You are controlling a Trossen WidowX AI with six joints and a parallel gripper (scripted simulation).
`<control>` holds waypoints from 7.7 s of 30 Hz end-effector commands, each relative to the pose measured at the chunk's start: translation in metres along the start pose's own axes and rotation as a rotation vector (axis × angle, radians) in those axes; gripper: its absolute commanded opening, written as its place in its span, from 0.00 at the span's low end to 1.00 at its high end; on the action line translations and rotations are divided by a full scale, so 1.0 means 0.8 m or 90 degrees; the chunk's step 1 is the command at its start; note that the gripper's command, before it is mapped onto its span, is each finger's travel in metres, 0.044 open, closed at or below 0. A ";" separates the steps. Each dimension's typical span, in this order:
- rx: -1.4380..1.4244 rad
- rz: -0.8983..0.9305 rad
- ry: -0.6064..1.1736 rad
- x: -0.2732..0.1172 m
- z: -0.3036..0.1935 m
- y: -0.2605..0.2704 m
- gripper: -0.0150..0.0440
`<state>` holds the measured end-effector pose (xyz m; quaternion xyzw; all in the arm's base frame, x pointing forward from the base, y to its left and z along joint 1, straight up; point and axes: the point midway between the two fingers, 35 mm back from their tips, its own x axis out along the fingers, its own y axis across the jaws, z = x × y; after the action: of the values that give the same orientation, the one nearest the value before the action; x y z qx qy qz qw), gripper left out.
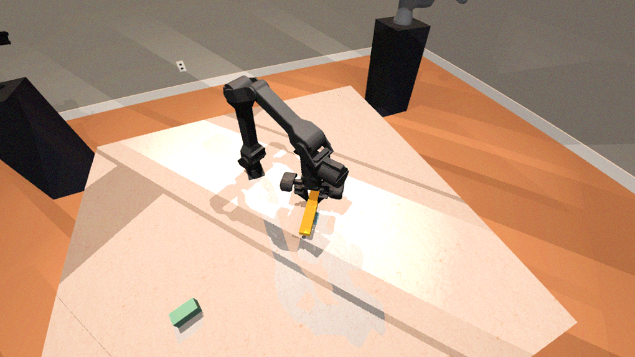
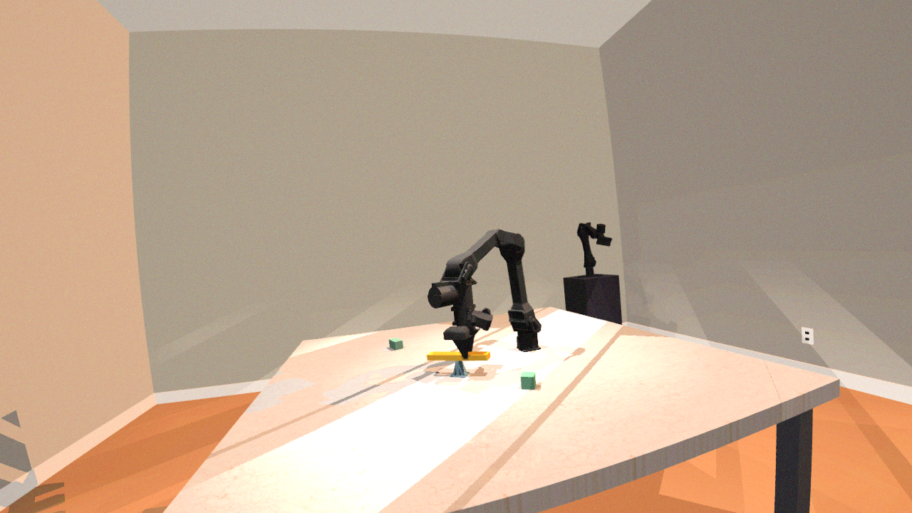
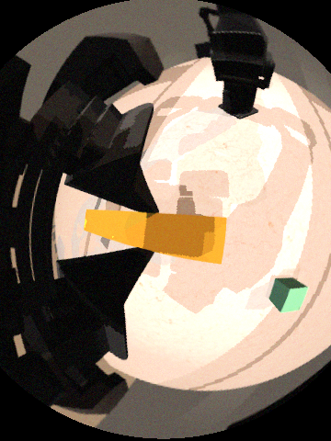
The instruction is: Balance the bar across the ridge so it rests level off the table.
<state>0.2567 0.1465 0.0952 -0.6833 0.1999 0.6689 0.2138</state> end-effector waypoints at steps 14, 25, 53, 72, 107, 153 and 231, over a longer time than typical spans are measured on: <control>-0.004 -0.001 0.000 0.001 0.000 0.000 0.25; -0.004 -0.001 0.000 0.001 0.000 -0.001 0.25; -0.004 -0.001 0.000 0.000 0.000 -0.001 0.25; -0.004 -0.001 0.000 -0.001 0.000 -0.001 0.25; -0.004 -0.001 0.000 -0.001 0.000 -0.001 0.25; -0.001 -0.002 0.001 -0.001 0.000 -0.001 0.25; -0.001 -0.002 0.001 -0.001 0.000 -0.001 0.55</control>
<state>0.2572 0.1474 0.0964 -0.6839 0.1987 0.6686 0.2139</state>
